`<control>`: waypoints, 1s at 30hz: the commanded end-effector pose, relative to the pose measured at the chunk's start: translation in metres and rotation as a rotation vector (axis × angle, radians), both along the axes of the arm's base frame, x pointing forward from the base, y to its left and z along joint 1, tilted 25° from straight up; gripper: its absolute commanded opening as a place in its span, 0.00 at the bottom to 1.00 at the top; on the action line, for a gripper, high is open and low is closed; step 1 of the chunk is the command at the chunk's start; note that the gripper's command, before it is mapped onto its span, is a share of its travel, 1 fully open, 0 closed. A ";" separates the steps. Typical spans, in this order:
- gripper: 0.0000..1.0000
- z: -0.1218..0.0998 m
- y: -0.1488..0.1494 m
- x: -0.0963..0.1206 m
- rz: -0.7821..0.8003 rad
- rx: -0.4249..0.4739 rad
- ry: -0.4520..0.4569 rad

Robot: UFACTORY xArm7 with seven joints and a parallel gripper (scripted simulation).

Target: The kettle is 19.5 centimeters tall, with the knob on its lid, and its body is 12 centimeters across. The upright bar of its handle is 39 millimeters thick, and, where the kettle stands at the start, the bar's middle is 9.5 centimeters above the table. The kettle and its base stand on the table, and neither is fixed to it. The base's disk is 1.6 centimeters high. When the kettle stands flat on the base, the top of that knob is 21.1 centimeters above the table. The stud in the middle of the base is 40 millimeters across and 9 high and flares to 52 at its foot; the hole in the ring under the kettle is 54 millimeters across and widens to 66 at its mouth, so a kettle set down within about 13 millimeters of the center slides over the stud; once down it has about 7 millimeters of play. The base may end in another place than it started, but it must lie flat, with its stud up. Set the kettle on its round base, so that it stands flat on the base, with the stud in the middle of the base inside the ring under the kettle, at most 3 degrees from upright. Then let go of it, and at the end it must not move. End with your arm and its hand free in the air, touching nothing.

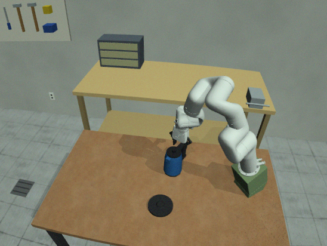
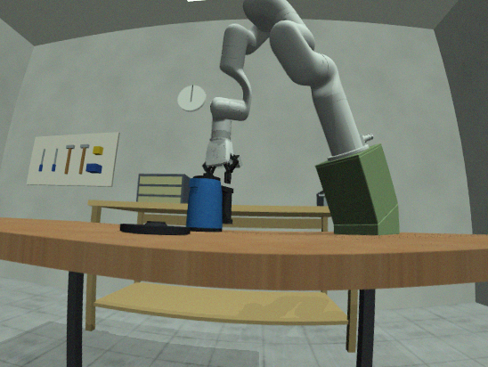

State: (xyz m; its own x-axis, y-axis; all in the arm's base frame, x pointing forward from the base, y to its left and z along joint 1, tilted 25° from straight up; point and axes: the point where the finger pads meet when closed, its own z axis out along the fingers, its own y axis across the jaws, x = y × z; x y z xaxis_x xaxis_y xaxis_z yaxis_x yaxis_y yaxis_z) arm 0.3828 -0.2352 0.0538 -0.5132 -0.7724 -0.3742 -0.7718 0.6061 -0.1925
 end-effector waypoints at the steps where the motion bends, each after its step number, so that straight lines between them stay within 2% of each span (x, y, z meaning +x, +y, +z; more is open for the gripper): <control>1: 0.81 0.001 -0.002 0.000 -0.002 -0.003 -0.002; 20: 0.81 -0.005 0.000 0.003 -0.002 -0.003 -0.002; 30: 0.81 -0.025 0.004 0.011 -0.002 -0.003 -0.002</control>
